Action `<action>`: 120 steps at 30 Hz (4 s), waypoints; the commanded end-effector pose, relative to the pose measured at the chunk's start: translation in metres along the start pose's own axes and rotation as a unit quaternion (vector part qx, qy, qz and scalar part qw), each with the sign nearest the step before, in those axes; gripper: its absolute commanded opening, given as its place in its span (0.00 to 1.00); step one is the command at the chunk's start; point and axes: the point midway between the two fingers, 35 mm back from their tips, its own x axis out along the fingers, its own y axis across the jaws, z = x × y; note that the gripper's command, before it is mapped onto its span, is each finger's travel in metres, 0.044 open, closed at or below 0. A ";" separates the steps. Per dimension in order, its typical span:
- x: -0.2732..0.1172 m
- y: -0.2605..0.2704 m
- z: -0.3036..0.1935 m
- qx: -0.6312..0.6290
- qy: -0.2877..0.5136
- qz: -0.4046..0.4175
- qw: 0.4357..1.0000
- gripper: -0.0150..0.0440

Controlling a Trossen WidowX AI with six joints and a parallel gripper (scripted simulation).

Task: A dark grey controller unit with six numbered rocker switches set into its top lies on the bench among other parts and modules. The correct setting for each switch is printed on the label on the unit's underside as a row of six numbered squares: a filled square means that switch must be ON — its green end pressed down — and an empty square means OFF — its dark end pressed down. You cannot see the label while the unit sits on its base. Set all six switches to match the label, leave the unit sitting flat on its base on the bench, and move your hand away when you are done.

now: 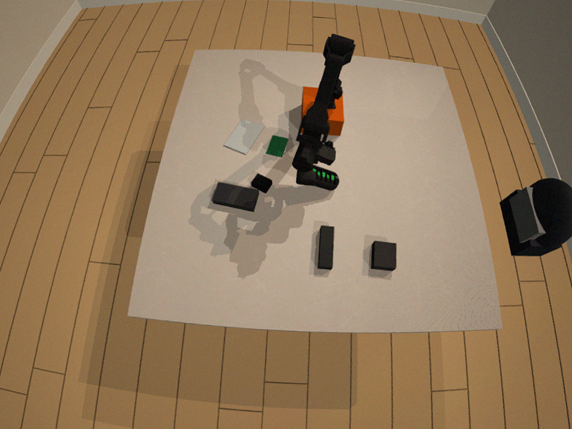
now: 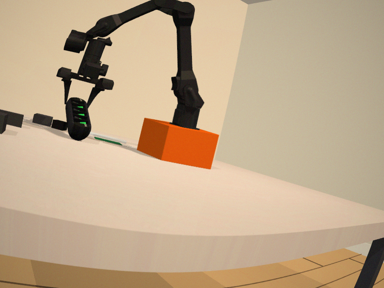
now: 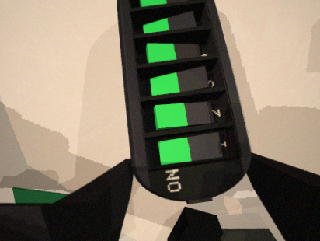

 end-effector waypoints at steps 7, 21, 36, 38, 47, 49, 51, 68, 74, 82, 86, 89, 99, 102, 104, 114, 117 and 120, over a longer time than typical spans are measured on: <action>0.013 0.004 0.004 -0.010 -0.011 0.012 1.000 0.83; 0.022 0.004 -0.002 -0.010 -0.011 0.012 1.000 0.83; 0.033 0.004 -0.007 -0.010 -0.011 0.012 1.000 0.83; 0.034 0.005 -0.007 -0.010 -0.011 0.012 1.000 0.83; 0.041 0.005 -0.010 -0.010 -0.011 0.012 1.000 0.83; 0.042 0.005 -0.010 -0.010 -0.011 0.012 1.000 0.83; 0.044 0.005 -0.011 -0.010 -0.011 0.012 1.000 0.83; 0.055 0.005 -0.014 -0.010 -0.011 0.012 1.000 0.83; 0.053 0.004 -0.015 -0.007 -0.007 0.009 1.000 0.83; 0.053 0.003 -0.015 -0.005 -0.007 0.010 1.000 1.00; 0.053 0.003 -0.015 -0.005 -0.007 0.010 1.000 1.00; 0.046 0.002 -0.005 -0.005 -0.007 0.009 1.000 1.00; 0.012 0.003 0.045 -0.005 -0.009 0.009 1.000 1.00; 0.012 0.003 0.045 -0.005 -0.009 0.009 1.000 1.00; 0.012 0.003 0.045 -0.005 -0.009 0.009 1.000 1.00; 0.004 0.002 0.044 -0.006 -0.009 0.009 1.000 1.00; -0.030 0.001 0.043 -0.008 -0.010 0.008 1.000 1.00; -0.038 0.002 0.043 -0.008 -0.010 0.008 1.000 1.00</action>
